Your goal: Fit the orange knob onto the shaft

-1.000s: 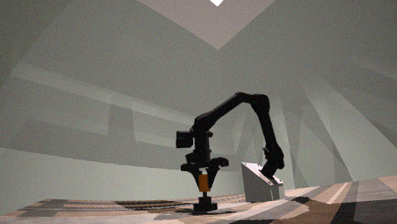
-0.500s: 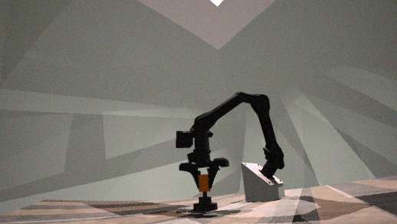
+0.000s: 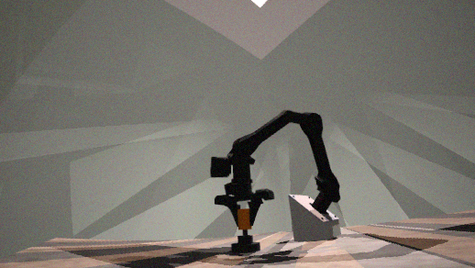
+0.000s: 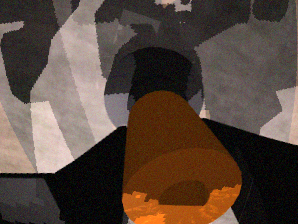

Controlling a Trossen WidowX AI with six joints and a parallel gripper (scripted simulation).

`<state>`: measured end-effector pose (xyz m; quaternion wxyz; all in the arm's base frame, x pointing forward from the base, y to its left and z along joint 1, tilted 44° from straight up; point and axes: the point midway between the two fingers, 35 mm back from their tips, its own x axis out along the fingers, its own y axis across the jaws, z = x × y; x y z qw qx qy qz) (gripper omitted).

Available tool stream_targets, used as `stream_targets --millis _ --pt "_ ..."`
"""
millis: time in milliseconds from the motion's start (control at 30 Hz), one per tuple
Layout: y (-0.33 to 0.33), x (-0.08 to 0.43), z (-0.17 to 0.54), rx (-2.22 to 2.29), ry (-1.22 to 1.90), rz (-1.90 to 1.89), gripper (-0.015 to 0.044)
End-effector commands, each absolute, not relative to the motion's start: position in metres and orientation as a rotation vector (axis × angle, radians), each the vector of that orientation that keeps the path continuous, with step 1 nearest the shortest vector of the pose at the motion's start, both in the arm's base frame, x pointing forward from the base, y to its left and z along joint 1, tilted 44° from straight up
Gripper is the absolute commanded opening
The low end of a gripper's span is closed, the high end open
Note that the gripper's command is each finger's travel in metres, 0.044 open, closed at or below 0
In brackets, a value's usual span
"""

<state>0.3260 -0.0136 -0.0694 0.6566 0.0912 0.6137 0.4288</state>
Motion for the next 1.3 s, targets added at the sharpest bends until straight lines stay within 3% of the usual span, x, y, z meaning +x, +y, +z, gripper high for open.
stream_targets --millis 0,1267 --pt "-0.0172 0.3272 -0.0673 0.195 1.384 0.974 0.0000" --pt "-0.0127 0.3284 -0.0703 0.045 1.277 1.106 0.0000"
